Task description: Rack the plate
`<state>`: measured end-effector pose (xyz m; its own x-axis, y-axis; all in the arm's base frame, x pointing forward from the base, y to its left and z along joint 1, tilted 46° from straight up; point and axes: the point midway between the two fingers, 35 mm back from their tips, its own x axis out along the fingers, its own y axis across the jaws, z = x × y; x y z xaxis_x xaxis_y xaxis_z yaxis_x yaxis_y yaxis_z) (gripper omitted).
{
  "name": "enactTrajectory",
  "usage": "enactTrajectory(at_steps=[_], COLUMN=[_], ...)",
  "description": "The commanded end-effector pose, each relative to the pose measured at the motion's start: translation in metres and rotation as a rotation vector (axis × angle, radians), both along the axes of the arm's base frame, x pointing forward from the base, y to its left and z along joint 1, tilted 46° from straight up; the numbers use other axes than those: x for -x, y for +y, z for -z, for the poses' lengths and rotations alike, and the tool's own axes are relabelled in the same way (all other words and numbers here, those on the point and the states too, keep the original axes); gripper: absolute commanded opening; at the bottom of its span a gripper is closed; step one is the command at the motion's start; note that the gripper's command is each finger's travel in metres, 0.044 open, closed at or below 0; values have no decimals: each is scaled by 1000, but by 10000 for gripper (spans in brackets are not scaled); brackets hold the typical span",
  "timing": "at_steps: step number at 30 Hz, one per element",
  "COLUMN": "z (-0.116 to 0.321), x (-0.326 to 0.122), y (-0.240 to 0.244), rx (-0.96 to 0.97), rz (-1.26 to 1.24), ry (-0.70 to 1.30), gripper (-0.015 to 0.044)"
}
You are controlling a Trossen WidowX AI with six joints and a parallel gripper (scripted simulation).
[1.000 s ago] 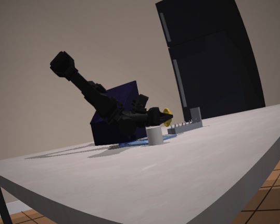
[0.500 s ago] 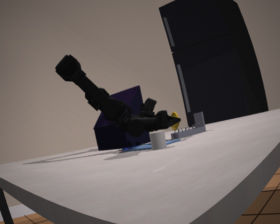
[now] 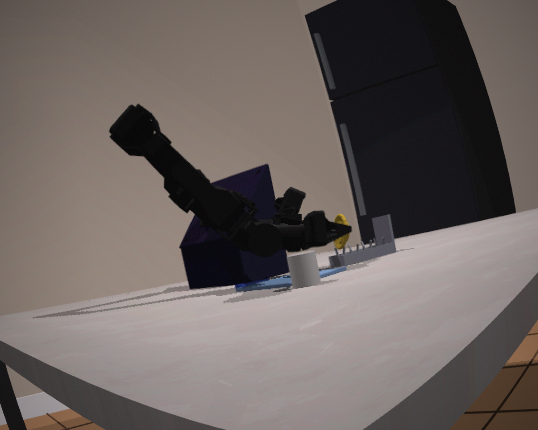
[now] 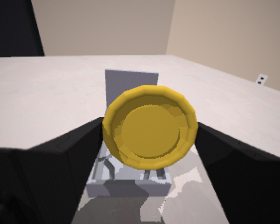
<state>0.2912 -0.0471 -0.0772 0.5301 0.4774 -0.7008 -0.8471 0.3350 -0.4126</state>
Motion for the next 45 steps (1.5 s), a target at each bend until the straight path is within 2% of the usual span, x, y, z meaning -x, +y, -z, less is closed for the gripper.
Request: enactTrajectory(at_steps=[1, 22, 33, 45], z=[8, 19, 33, 30], x=[2, -4, -4, -1], y=[10, 21, 6, 10], rx=[-4, 10, 15, 15], rz=[-6, 4, 5, 11], ry=[10, -17, -26, -11], gripper=[0, 0, 0, 0])
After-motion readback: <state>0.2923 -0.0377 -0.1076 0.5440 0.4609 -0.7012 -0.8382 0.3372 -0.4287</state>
